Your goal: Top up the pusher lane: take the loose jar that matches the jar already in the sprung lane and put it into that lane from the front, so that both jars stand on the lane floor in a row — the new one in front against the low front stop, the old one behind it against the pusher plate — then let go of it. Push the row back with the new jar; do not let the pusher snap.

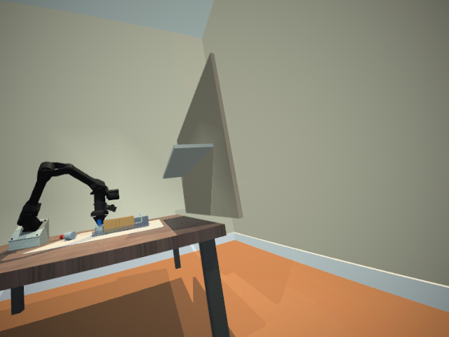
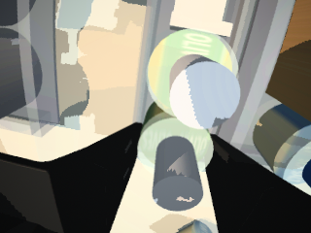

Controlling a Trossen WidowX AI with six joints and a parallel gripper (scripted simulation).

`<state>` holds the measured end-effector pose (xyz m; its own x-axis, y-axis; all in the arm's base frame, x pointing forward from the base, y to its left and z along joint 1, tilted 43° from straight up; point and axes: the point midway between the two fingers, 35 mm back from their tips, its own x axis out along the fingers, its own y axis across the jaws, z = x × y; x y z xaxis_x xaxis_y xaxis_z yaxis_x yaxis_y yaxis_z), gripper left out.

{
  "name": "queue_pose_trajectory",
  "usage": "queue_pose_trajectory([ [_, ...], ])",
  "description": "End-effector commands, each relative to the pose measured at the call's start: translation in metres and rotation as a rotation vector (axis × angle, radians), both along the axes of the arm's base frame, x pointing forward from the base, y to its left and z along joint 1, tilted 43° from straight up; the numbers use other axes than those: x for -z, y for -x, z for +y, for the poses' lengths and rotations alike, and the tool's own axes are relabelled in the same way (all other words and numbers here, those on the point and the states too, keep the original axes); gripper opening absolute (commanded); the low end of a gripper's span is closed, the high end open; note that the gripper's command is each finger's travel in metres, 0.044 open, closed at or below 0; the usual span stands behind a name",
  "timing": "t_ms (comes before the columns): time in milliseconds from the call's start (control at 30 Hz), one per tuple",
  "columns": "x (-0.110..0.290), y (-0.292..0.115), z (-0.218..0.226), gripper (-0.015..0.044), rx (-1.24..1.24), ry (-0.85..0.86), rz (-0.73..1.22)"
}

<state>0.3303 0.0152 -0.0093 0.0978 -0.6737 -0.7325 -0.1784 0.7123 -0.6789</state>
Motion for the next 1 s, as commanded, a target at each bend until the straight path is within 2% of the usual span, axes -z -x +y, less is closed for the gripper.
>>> queue_pose_trajectory([
  [0,-0.0006,-0.0015,-0.0003,0.0,0.001,0.002,-0.015],
  [633,0.0001,0.0024,-0.0004,0.0,0.001,0.002,-0.015],
  [967,0.0001,0.0018,-0.0003,0.0263,0.001,0.002,-0.015],
])
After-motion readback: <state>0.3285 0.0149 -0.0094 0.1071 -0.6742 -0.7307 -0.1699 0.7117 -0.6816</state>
